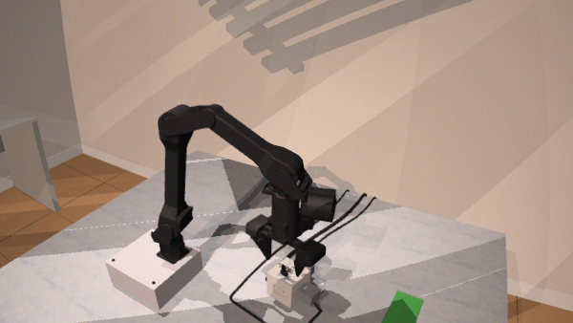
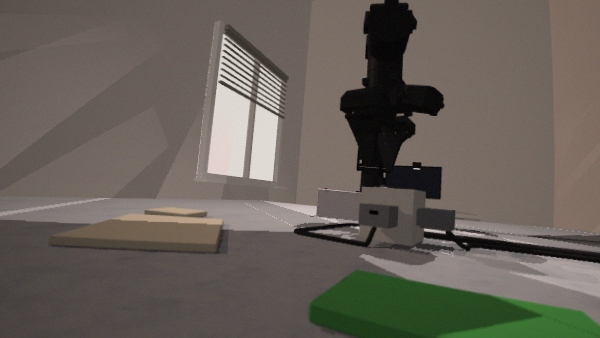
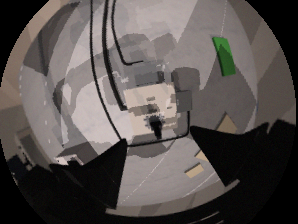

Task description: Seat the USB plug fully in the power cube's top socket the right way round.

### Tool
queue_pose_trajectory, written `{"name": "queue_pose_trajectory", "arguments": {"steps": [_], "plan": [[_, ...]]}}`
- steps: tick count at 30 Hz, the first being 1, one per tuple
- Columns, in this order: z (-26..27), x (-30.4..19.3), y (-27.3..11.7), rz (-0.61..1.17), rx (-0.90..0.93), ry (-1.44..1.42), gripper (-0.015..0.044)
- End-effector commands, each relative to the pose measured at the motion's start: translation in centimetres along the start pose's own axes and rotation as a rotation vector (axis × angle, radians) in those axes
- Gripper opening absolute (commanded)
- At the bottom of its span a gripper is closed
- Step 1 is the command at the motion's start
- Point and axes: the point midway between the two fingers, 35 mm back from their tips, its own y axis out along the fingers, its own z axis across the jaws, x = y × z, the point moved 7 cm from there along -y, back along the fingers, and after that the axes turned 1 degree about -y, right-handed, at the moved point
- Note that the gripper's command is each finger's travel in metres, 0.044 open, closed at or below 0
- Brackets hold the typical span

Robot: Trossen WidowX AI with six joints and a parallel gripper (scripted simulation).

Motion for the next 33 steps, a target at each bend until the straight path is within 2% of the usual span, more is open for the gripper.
{"name": "queue_pose_trajectory", "arguments": {"steps": [1,15,33], "plan": [[0.0,0.0,0.0,0.0,0.0,0.0,0.0361],[0.0,0.0,0.0,0.0,0.0,0.0,0.0],[0.0,0.0,0.0,0.0,0.0,0.0,0.0]]}}
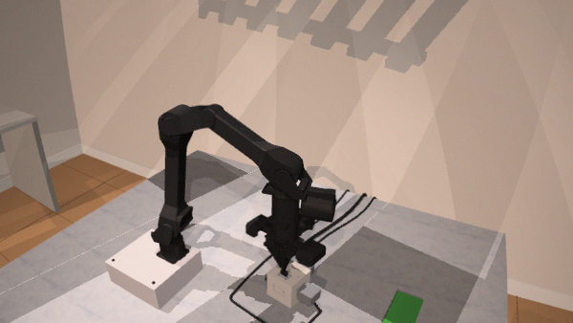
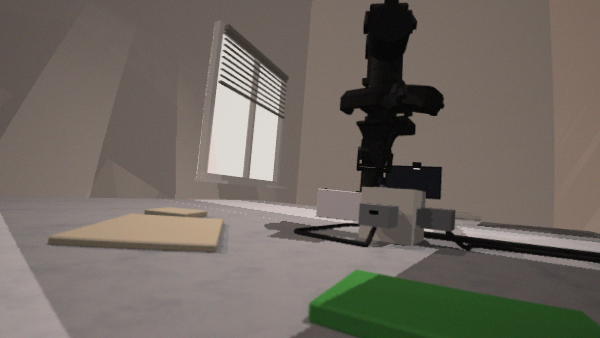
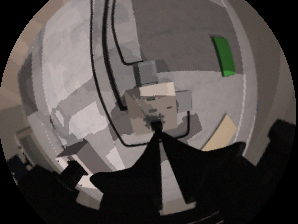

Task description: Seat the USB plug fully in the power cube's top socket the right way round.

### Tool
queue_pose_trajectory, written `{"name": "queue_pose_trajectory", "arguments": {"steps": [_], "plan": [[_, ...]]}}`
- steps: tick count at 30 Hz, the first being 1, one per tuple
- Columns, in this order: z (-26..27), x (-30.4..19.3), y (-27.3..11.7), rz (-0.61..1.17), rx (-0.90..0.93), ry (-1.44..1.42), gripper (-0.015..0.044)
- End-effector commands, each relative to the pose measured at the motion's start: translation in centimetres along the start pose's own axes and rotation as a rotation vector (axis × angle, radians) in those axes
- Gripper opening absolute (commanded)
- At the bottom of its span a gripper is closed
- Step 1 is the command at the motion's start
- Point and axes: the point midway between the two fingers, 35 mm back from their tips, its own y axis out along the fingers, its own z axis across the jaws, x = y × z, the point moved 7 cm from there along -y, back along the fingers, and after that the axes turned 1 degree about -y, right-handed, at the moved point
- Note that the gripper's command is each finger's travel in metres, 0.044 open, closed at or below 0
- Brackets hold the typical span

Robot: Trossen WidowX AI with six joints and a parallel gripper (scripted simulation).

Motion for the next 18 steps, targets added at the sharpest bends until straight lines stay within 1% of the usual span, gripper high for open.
{"name": "queue_pose_trajectory", "arguments": {"steps": [1,18], "plan": [[0.0,0.0,0.0,0.0,0.0,0.0,0.0],[0.0,0.0,-1.2,0.0,0.0,0.0,0.0]]}}
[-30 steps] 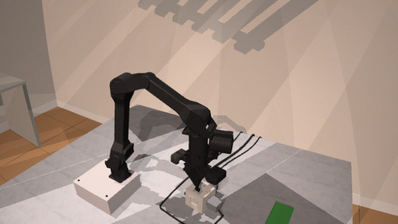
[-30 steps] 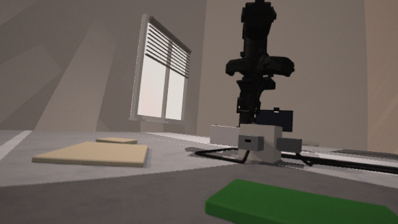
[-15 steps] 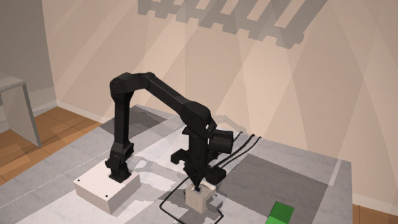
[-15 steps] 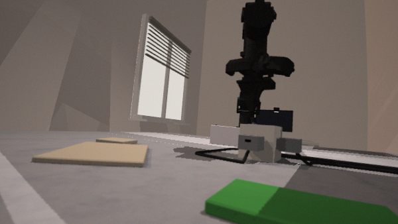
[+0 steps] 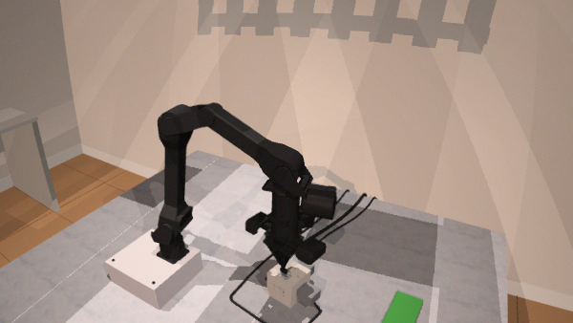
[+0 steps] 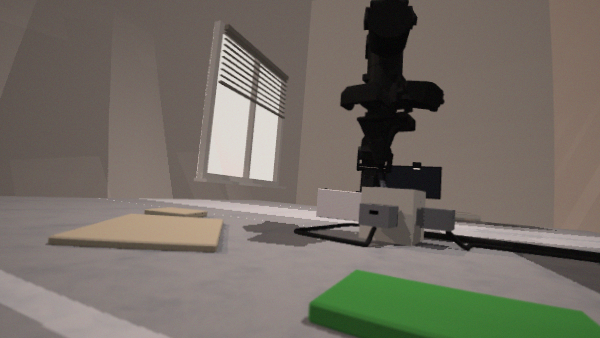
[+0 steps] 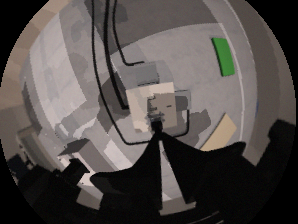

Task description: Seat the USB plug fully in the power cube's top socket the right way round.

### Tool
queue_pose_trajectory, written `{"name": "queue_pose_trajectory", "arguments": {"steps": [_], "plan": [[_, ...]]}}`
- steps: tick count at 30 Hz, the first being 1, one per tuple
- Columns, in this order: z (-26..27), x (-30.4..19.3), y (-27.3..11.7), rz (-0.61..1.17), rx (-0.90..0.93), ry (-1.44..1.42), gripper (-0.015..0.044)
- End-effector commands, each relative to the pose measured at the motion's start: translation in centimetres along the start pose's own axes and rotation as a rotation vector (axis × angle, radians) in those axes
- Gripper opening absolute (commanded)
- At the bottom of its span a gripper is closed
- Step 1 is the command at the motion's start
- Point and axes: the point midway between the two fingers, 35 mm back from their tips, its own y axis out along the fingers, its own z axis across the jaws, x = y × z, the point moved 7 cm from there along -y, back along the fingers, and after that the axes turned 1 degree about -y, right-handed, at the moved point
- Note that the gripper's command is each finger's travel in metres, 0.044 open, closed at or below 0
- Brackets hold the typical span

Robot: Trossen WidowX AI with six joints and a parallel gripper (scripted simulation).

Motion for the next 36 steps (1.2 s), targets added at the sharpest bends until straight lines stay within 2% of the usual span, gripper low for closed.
{"name": "queue_pose_trajectory", "arguments": {"steps": [1,36], "plan": [[0.0,0.0,-0.5,-0.003,-0.008,0.0,0.0],[0.0,0.0,-2.1,-0.001,-0.003,0.056,0.0]]}}
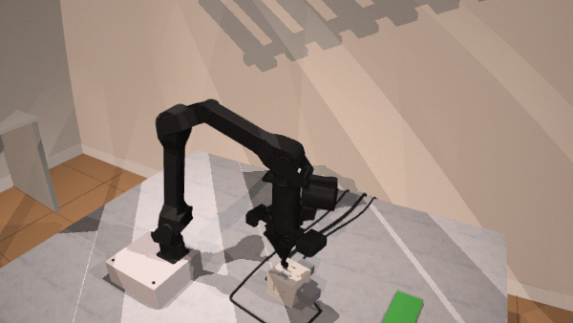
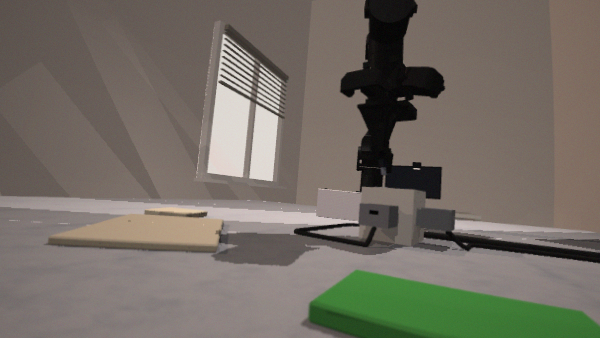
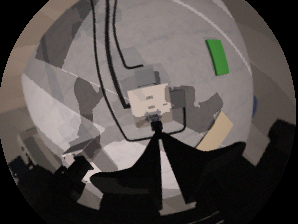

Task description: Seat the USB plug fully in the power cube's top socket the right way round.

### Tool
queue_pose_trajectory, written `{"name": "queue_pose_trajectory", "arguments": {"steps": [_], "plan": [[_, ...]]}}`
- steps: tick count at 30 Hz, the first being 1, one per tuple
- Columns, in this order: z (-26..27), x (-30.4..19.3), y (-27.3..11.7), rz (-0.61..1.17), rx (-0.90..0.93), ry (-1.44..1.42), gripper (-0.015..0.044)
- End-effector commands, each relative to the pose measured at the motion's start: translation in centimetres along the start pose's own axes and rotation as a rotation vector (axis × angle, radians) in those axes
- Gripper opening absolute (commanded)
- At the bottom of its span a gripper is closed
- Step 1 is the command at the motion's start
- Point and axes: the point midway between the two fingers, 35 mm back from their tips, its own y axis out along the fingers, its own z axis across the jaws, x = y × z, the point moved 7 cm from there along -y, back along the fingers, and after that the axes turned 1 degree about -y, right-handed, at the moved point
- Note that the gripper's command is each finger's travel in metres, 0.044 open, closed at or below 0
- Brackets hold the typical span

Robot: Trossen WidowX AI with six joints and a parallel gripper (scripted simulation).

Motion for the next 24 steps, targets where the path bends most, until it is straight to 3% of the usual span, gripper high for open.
{"name": "queue_pose_trajectory", "arguments": {"steps": [1,24], "plan": [[0.03,-0.01,0.02,0.001,0.001,0.062,0.0],[0.03,-0.01,0.05,0.001,0.001,0.673,0.0]]}}
